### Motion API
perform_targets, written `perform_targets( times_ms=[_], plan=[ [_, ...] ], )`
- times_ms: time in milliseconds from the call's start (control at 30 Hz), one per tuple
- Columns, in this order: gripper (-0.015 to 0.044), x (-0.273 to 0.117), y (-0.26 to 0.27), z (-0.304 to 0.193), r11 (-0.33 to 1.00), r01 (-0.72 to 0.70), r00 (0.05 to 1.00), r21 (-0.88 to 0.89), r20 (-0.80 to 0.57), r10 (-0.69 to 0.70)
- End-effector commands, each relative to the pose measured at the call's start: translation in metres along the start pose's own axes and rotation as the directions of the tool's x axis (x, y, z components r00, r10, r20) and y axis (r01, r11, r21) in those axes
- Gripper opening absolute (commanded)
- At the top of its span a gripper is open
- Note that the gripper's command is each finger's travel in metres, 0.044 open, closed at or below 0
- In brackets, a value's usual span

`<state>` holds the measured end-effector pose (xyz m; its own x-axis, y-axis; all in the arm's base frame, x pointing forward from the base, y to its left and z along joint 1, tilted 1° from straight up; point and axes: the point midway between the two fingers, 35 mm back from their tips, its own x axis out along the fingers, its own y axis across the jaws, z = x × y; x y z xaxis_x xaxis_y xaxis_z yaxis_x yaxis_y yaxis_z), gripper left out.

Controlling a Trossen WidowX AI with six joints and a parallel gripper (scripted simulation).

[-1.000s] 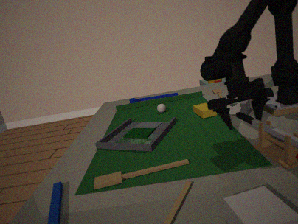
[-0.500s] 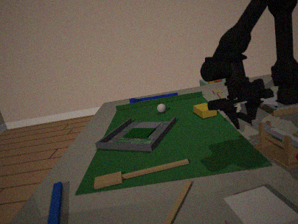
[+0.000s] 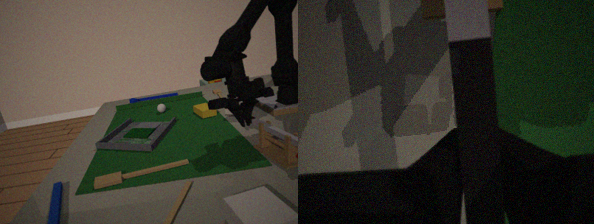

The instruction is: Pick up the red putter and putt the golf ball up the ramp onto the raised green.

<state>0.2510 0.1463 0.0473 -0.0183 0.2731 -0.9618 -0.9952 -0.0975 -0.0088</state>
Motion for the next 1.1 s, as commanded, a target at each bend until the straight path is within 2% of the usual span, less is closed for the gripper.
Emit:
perform_targets(
  times_ms=[0, 433, 633, 1067],
  plan=[
    [0.0000, -0.019, -0.005, 0.007, 1.000, 0.012, 1.000, -0.004, 0.006, -0.012],
    [0.0000, -0.090, -0.002, 0.025, 1.000, 0.011, 1.000, -0.003, 0.006, -0.011],
    [0.0000, -0.086, -0.002, 0.023, 1.000, 0.010, 1.000, 0.006, 0.000, -0.010],
    [0.0000, -0.107, -0.027, -0.040, 0.904, 0.080, 0.996, 0.419, -0.064, -0.059]
  ],
)
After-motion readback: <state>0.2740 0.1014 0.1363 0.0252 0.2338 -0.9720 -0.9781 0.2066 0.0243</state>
